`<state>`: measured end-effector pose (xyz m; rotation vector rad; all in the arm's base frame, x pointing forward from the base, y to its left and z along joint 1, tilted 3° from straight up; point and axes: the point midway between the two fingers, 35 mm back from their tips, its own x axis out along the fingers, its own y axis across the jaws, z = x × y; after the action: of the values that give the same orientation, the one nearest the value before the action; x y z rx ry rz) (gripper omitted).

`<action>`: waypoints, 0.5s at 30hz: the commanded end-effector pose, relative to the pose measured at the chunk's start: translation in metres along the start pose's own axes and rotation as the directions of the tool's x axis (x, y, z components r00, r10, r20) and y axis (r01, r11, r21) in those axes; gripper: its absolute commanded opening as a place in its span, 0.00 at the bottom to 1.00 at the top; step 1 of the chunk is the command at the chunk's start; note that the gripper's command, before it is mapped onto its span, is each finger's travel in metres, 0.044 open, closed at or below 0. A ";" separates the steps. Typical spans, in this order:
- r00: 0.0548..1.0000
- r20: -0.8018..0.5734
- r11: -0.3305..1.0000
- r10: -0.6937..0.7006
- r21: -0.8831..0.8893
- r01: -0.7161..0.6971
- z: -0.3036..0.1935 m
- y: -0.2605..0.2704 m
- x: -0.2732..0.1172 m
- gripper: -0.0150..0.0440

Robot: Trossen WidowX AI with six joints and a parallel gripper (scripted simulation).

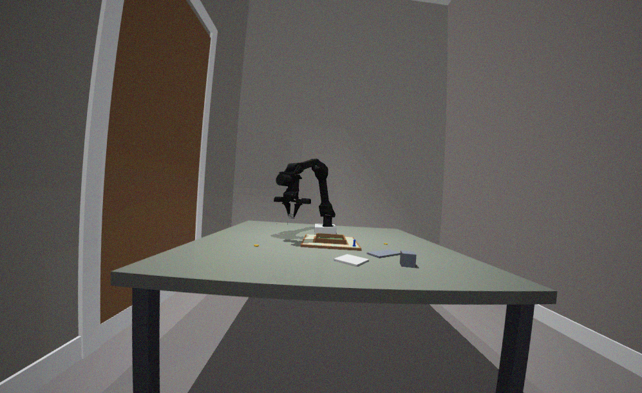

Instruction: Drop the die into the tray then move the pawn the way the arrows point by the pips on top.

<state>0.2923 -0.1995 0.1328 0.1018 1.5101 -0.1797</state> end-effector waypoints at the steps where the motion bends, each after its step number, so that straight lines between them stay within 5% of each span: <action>1: 1.000 -0.001 1.000 -0.002 -0.011 0.002 0.001 0.008 -0.003 0.25; 15: 1.000 -0.003 0.996 0.008 -0.086 -0.008 -0.006 0.093 0.011 0.25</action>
<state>0.3058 -0.1259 0.1222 0.0508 1.5126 -0.1181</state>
